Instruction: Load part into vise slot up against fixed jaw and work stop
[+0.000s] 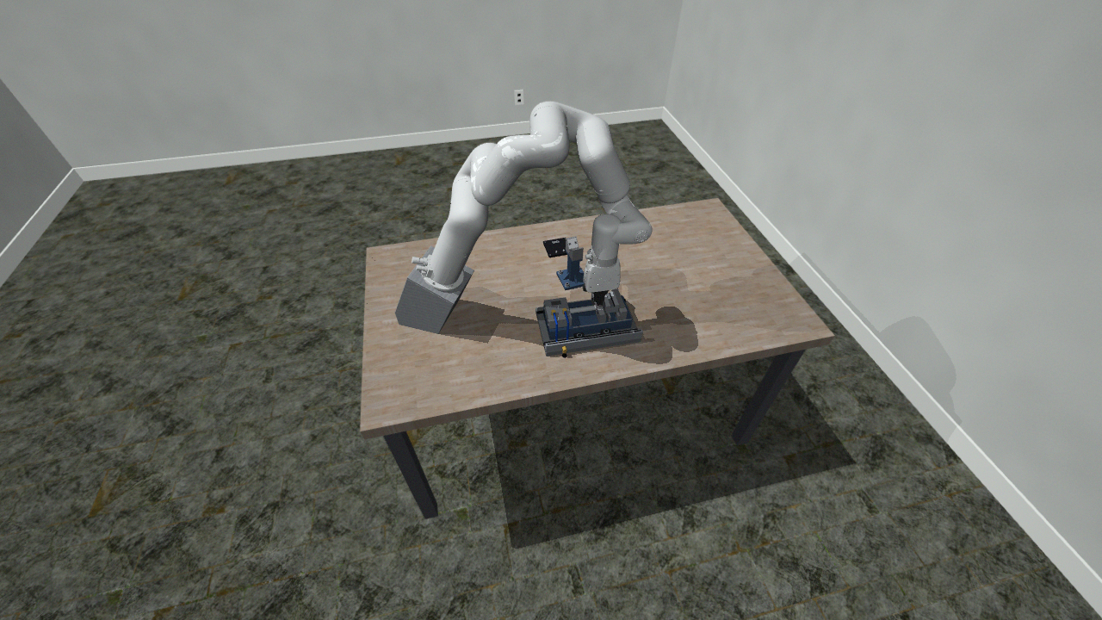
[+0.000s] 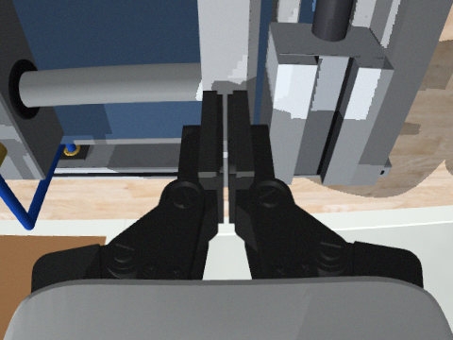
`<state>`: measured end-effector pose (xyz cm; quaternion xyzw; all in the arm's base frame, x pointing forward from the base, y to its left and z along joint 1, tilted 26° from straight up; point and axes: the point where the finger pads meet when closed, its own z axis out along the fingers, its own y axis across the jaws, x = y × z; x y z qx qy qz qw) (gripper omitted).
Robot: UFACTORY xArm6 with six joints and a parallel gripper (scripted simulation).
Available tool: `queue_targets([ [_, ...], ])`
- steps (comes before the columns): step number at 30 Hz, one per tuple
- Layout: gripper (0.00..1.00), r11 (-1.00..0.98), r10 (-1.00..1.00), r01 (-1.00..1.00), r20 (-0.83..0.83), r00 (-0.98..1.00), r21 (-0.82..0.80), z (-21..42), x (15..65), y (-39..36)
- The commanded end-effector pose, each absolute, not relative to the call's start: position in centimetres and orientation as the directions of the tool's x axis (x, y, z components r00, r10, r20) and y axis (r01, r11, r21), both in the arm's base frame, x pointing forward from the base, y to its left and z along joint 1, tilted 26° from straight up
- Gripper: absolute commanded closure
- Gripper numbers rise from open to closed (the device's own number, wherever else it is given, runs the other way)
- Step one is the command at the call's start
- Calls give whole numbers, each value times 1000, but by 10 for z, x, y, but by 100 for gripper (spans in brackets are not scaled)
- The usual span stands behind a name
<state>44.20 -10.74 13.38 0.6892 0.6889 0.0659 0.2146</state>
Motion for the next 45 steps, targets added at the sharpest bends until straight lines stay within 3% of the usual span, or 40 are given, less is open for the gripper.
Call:
queue_targets([
  [1, 100, 42, 978, 920, -205, 42, 389, 135, 443, -107],
  [45, 100, 42, 978, 920, -205, 42, 389, 138, 449, -107],
])
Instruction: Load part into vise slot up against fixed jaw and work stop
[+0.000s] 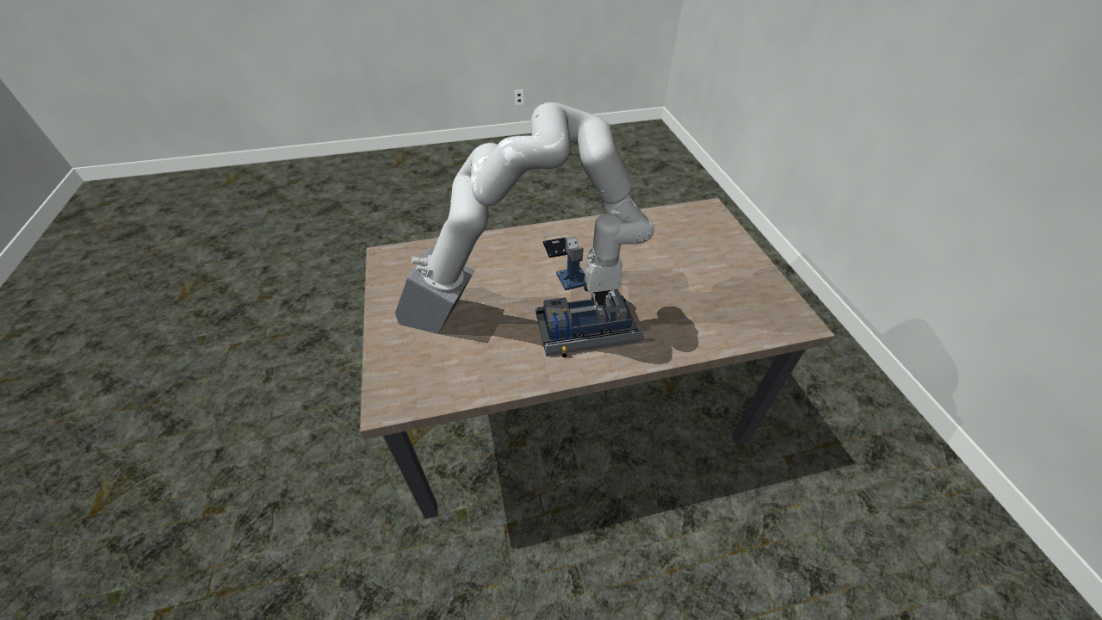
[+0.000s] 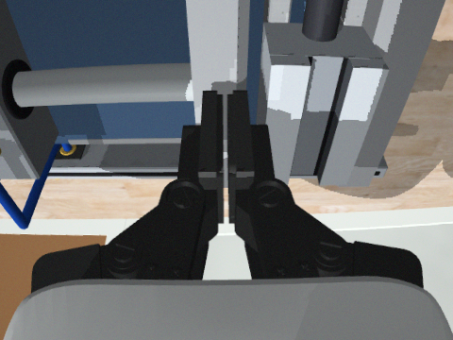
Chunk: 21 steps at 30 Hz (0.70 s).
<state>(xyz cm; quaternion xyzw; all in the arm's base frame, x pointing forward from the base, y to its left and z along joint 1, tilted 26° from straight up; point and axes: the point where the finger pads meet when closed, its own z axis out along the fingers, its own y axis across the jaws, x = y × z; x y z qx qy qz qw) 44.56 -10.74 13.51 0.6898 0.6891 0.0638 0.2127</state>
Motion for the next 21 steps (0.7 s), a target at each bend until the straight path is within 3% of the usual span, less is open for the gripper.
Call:
queue_targets([
  [1, 100, 42, 978, 920, -205, 42, 389, 138, 449, -107],
  [21, 100, 42, 978, 920, -205, 42, 389, 140, 454, -107],
])
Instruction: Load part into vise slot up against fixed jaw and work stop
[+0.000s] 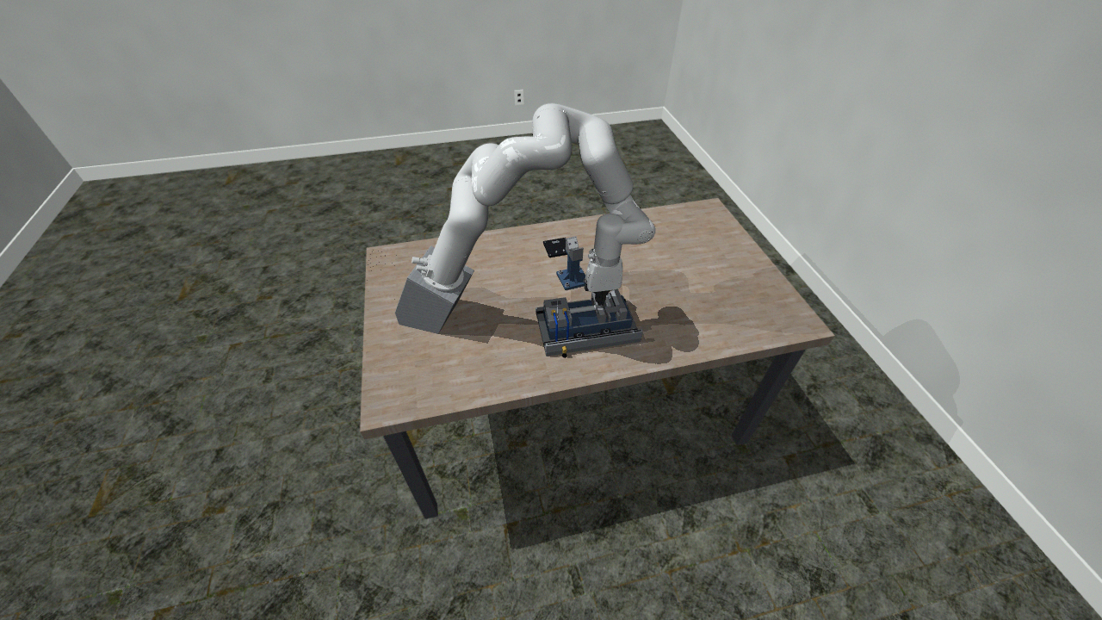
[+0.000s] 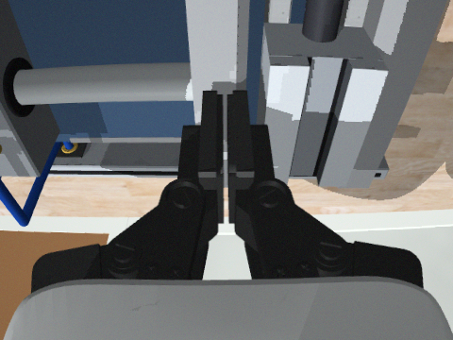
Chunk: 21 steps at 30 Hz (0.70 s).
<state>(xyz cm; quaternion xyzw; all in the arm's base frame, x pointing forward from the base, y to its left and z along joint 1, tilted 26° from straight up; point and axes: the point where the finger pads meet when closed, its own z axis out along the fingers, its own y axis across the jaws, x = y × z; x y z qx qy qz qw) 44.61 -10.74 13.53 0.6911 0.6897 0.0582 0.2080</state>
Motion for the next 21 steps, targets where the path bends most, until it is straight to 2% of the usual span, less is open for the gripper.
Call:
queue_targets([
  [1, 100, 42, 978, 920, -205, 42, 389, 140, 454, -107],
  [21, 100, 42, 978, 920, -205, 42, 389, 141, 456, -107],
])
